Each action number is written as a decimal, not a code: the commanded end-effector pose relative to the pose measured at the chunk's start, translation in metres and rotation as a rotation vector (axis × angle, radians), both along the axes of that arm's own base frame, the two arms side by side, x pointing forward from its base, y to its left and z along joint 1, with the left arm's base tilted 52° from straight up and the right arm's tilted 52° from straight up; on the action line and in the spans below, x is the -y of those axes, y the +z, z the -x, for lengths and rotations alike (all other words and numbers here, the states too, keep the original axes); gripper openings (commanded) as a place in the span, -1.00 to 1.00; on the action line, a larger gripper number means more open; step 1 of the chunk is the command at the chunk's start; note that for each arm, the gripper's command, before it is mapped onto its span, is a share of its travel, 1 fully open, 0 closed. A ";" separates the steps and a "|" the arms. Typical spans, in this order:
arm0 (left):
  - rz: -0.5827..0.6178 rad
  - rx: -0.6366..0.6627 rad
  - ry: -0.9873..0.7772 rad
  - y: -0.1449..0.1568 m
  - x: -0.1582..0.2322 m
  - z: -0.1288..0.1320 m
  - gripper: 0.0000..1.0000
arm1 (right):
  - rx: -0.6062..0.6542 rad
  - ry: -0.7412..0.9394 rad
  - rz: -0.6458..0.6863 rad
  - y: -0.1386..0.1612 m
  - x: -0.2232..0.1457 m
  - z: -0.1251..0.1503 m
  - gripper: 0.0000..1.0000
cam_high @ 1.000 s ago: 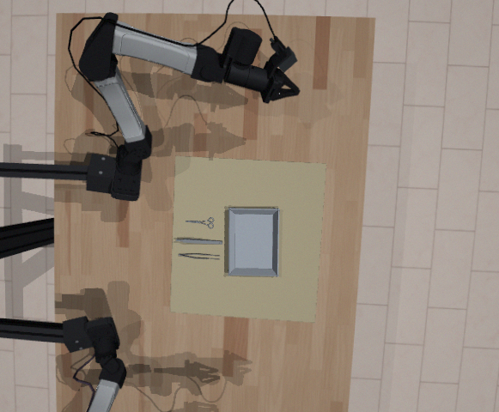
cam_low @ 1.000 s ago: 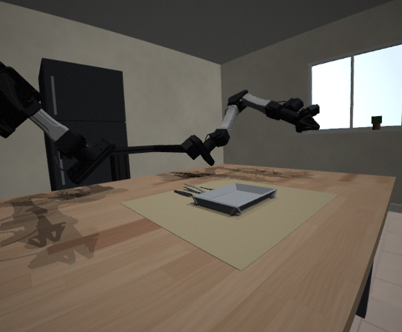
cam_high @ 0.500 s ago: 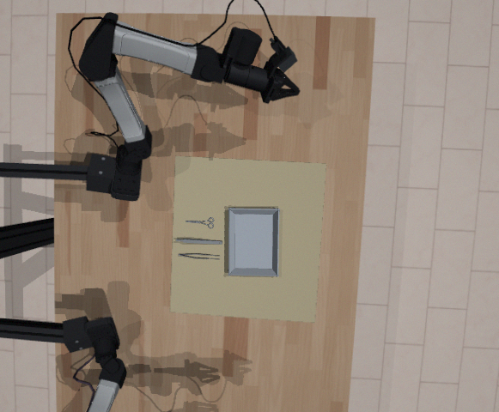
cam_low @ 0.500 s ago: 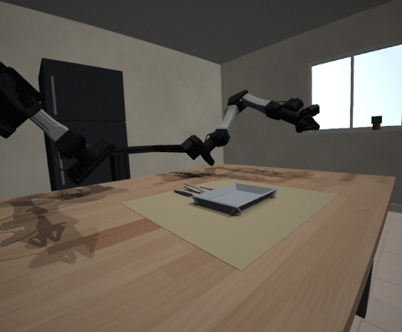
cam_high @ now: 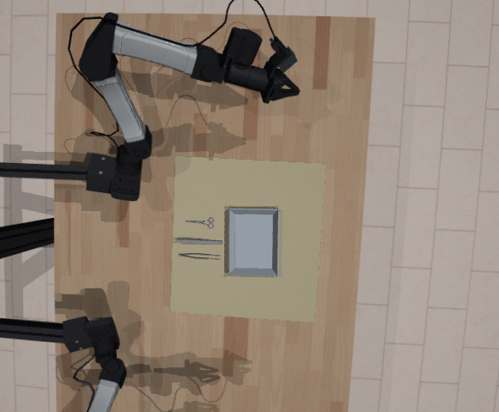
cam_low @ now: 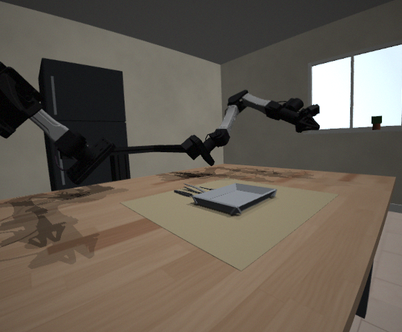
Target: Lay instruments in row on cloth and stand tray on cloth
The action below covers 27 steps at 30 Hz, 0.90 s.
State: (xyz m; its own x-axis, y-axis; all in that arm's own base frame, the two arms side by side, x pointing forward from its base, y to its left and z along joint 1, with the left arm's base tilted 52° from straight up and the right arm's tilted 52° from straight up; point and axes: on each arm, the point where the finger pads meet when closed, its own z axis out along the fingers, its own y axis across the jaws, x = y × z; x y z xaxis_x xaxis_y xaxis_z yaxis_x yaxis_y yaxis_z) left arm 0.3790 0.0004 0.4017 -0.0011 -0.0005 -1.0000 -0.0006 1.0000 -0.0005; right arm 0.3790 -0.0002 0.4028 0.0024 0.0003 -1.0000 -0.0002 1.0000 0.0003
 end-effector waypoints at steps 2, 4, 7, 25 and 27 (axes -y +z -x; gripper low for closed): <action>-0.007 0.042 -0.017 0.017 0.007 0.001 -0.79 | 0.025 0.015 0.002 0.009 -0.003 0.006 -0.34; -0.007 0.042 -0.018 0.017 0.008 0.001 -0.79 | 0.032 0.012 0.002 0.010 -0.002 0.011 -0.34; -0.007 0.042 -0.019 0.017 0.008 0.001 -0.79 | 0.020 0.013 0.002 0.006 -0.002 0.007 -0.34; -0.007 0.044 -0.022 0.018 0.009 0.001 -0.79 | 0.019 0.014 0.000 0.006 -0.003 0.004 -0.34; -0.007 0.044 -0.022 0.018 0.009 0.001 -0.79 | 0.019 0.014 0.000 0.006 -0.003 0.004 -0.34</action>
